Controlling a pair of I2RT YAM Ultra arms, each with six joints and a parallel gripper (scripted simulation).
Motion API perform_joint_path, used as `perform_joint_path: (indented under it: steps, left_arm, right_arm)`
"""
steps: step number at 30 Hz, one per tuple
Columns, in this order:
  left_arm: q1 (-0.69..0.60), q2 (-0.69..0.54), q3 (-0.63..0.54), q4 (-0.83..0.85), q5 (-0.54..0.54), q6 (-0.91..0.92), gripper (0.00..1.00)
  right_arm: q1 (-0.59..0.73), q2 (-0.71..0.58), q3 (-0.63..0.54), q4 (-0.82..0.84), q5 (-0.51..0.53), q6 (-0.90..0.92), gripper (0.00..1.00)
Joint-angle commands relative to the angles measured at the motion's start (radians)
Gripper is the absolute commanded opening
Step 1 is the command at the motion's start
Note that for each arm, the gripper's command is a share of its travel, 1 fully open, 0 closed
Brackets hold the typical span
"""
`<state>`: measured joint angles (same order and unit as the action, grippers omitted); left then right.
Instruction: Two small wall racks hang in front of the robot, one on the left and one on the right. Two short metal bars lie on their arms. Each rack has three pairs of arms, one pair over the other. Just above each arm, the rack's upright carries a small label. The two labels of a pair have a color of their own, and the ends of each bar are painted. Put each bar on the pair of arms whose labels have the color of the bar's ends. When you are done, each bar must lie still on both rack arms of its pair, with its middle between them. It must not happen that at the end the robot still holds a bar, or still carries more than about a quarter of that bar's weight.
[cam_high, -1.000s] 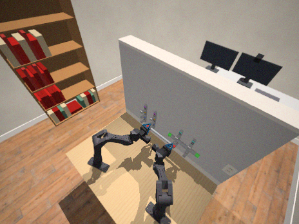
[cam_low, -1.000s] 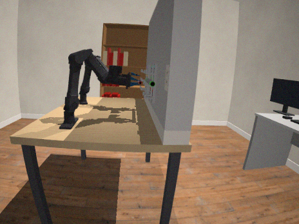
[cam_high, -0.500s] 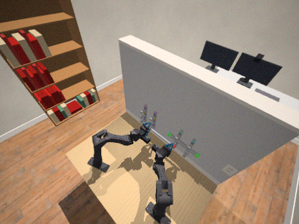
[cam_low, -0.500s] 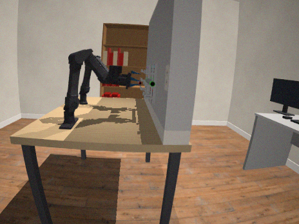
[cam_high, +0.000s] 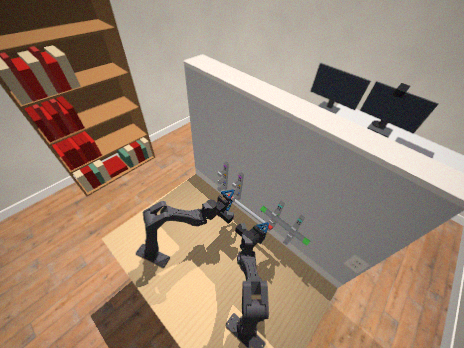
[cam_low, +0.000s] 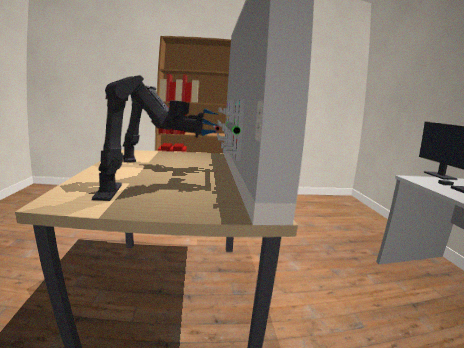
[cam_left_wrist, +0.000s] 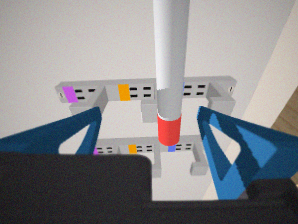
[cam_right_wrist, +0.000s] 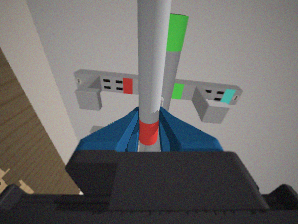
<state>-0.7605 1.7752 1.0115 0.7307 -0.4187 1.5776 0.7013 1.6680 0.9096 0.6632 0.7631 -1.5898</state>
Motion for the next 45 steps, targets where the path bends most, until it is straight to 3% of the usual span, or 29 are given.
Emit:
perform_joint_path:
  steps: [1,45]
  left_arm:
    - [0.003,-0.008,0.0,0.026,0.002,-0.012,1.0]
    - [0.003,-0.008,0.0,0.026,0.002,-0.012,1.0]
  right_arm:
    - [-0.009,-0.041,0.045,0.01,-0.005,0.017,0.0]
    - [-0.009,-0.031,0.032,0.031,-0.004,0.017,0.0]
